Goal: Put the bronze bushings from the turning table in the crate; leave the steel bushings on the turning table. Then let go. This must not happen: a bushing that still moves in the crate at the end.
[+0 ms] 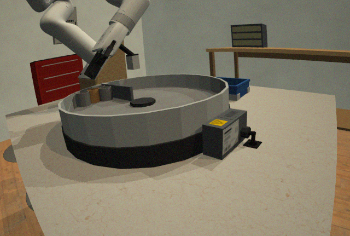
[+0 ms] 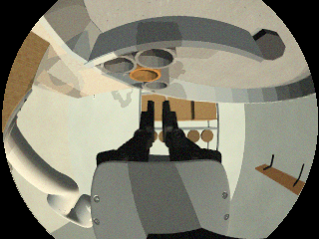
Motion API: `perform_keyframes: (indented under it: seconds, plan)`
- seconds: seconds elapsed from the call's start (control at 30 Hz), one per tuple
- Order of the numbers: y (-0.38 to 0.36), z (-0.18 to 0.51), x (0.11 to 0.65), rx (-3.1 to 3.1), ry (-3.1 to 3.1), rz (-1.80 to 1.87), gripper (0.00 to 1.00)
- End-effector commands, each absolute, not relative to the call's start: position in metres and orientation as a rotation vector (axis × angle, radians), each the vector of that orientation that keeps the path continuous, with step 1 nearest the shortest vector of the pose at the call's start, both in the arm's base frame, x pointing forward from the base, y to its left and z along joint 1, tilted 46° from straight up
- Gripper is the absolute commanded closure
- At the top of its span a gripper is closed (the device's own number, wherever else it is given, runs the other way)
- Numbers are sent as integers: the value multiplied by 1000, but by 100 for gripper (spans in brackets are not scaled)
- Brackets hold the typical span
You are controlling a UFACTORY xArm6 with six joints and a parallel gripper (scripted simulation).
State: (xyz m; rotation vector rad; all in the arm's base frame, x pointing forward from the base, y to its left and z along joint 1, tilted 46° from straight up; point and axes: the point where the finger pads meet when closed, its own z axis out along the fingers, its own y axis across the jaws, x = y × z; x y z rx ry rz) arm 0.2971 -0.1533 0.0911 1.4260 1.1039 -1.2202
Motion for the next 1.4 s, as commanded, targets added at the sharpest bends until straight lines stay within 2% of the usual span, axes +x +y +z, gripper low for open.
perform_keyframes:
  seconds: [0.0, 1.37]
  plan:
    - [-153, 91, 298, 1427, 1104, -1217, 90]
    - [-173, 72, 296, 1427, 1104, -1217, 90]
